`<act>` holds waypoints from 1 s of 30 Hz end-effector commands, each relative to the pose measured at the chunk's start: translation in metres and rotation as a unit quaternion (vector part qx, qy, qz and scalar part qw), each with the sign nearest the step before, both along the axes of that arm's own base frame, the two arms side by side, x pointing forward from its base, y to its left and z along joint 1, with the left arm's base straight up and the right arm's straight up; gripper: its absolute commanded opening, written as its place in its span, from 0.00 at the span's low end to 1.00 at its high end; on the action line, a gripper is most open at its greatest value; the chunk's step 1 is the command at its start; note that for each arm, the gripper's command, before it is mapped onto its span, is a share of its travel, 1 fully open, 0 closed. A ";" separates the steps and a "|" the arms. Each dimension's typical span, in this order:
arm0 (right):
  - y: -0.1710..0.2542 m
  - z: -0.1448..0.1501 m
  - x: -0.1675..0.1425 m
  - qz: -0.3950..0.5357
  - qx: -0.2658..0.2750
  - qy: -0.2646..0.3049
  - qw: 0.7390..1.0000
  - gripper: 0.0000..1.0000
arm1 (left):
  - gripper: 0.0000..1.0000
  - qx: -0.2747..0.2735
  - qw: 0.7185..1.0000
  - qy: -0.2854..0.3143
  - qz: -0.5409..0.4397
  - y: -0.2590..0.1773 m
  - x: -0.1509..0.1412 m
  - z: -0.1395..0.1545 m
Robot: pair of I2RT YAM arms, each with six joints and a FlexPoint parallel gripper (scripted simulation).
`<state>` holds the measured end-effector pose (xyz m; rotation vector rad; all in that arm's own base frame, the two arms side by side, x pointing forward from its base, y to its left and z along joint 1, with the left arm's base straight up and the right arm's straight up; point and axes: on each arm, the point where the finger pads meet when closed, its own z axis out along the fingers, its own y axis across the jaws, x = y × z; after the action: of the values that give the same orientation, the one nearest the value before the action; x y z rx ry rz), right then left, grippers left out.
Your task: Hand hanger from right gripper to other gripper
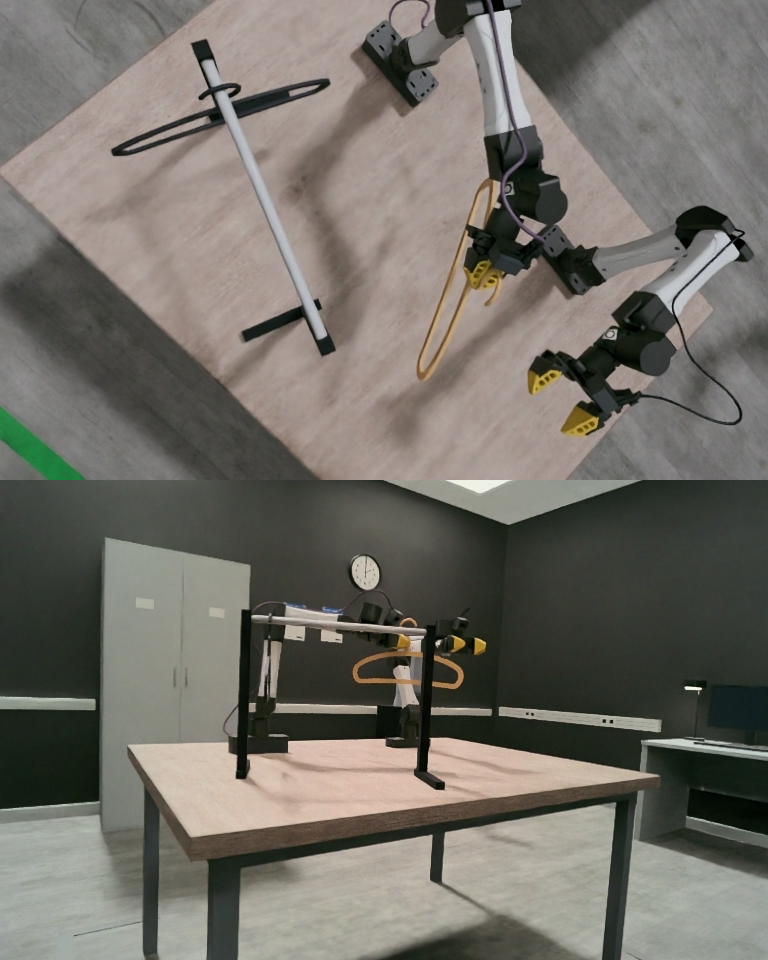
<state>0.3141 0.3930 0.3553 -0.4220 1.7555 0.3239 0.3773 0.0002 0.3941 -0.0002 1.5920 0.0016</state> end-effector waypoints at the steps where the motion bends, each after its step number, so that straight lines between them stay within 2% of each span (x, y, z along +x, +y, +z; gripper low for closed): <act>1: -0.002 0.011 -0.001 0.000 0.012 -0.007 1.000 0.00 | 1.00 0.000 1.000 -0.011 -0.001 0.000 -0.002 0.008; 24: -0.002 0.010 -0.001 0.000 0.010 -0.006 1.000 0.00 | 1.00 0.000 1.000 -0.011 -0.001 0.000 -0.002 0.008; 30: -0.002 0.010 -0.001 0.000 0.010 -0.006 1.000 0.00 | 1.00 -0.009 0.996 -0.021 -0.085 -0.025 -0.010 0.007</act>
<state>0.3135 0.3919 0.3510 -0.4347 1.7695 0.3100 0.3761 -0.0093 0.3977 0.0421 1.5771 -0.0466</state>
